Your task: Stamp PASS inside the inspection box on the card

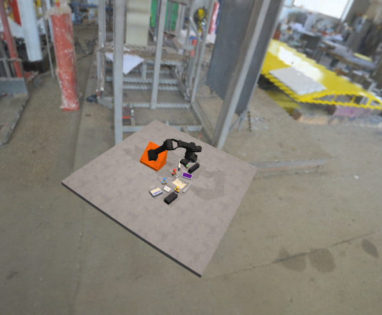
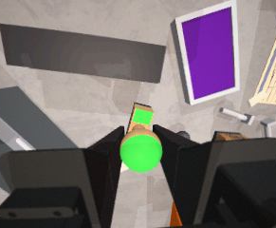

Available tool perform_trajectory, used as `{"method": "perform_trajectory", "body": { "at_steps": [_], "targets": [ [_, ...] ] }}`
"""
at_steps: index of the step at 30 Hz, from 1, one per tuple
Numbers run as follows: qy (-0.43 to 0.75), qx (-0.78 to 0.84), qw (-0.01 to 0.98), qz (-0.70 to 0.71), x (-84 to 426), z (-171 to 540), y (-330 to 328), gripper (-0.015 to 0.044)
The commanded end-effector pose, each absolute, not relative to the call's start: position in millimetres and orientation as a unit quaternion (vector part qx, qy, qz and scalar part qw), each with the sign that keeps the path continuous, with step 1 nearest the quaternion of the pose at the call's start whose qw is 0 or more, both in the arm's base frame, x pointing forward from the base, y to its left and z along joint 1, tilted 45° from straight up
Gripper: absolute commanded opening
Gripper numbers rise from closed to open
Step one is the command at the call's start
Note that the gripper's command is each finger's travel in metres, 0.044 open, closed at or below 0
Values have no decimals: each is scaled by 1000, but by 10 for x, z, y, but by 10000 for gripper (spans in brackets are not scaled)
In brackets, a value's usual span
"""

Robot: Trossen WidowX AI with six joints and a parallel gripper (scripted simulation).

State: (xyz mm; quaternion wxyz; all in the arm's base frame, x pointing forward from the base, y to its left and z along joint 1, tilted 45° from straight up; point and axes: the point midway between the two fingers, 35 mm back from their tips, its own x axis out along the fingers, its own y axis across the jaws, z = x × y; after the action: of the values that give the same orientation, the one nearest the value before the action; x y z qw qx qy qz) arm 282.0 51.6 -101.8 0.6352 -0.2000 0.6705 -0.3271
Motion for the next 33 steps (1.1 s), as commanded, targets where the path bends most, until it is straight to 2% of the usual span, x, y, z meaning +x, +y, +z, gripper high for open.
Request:
{"method": "perform_trajectory", "body": {
  "at_steps": [1,33],
  "targets": [
    [669,-196,639,-326,2838,-988,552,0],
    [669,-196,638,-326,2854,-876,660,0]
  ]
}}
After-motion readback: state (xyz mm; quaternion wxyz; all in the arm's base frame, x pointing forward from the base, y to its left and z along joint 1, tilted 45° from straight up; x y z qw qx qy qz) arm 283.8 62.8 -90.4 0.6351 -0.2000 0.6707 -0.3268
